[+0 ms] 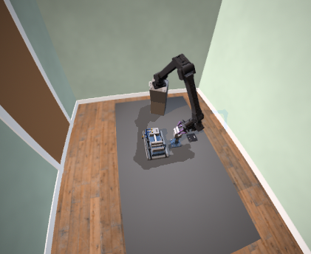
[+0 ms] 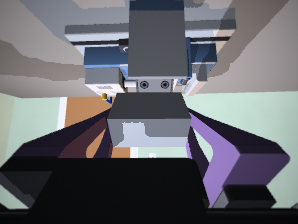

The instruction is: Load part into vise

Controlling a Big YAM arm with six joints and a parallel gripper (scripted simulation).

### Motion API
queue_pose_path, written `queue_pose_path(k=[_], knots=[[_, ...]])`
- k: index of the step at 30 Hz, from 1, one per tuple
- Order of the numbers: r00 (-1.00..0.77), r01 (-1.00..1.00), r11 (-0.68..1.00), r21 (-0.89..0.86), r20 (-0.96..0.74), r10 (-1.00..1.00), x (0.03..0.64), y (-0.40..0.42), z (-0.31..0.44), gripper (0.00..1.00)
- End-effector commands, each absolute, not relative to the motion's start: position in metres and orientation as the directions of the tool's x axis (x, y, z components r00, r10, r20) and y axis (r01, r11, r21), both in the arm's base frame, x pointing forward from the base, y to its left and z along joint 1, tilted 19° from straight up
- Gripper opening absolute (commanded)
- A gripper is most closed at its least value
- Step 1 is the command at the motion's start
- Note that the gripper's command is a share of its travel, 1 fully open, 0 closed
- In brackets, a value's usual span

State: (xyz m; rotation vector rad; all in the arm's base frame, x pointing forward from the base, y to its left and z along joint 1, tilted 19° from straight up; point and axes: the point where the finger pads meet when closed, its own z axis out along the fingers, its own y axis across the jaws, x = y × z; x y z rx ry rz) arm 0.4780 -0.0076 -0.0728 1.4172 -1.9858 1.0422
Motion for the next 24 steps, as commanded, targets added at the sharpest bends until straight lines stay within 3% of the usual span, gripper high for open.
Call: queue_pose_path(k=[1, 24], knots=[[-0.349, -0.935, 0.157, -0.318, 0.745, -0.569, 0.4859, 0.0035, -0.0670, 0.00], [-0.352, -0.934, 0.157, -0.322, 0.742, -0.570, 0.4879, 0.0046, -0.0675, 0.00]])
